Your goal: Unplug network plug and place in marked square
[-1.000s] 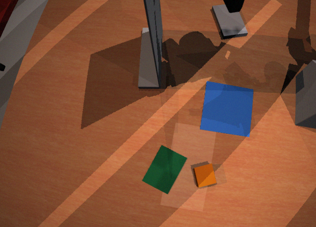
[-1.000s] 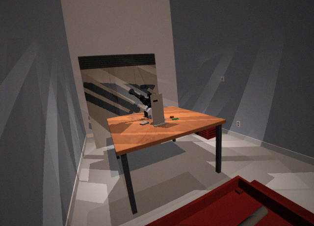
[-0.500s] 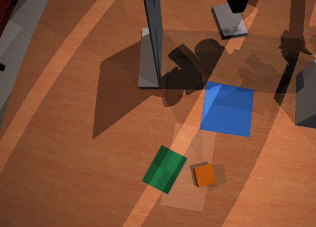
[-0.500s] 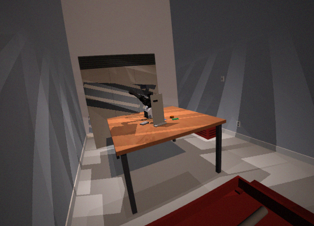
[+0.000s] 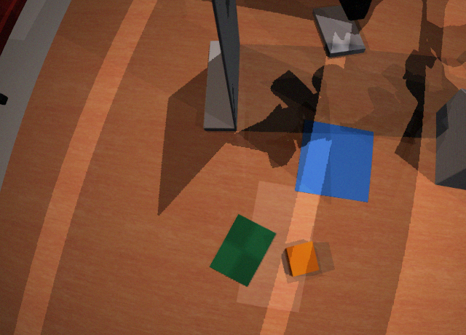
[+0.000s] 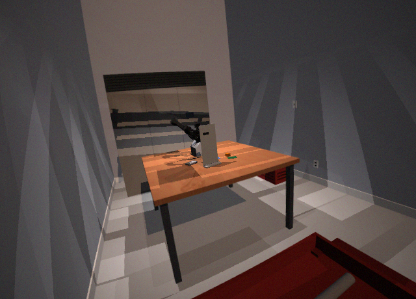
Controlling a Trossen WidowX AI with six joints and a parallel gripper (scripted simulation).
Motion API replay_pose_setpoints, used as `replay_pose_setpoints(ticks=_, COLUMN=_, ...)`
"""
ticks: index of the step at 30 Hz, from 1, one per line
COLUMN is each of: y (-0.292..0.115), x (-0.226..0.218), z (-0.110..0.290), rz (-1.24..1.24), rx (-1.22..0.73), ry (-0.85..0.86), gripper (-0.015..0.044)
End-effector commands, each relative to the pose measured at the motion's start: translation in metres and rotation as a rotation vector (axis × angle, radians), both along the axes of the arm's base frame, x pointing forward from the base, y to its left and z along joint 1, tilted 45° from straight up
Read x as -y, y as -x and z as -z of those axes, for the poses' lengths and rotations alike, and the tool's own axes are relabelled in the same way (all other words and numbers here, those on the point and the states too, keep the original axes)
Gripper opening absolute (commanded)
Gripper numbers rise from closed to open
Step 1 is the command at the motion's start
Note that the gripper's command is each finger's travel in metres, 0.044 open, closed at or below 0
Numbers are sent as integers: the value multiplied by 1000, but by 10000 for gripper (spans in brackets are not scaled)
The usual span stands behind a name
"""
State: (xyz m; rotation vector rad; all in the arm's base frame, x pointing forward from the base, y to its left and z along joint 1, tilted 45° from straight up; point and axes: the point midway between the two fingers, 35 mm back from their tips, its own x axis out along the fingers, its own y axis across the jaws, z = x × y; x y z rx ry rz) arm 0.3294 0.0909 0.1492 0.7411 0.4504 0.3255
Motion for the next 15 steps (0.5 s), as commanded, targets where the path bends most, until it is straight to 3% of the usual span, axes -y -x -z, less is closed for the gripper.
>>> replay_pose_setpoints(ticks=1, y=3, x=0, z=-2, rz=-5, rx=7, ry=0, gripper=0)
replay_pose_setpoints(ticks=15, y=9, x=1, z=-2, rz=-5, rx=6, ry=0, gripper=0)
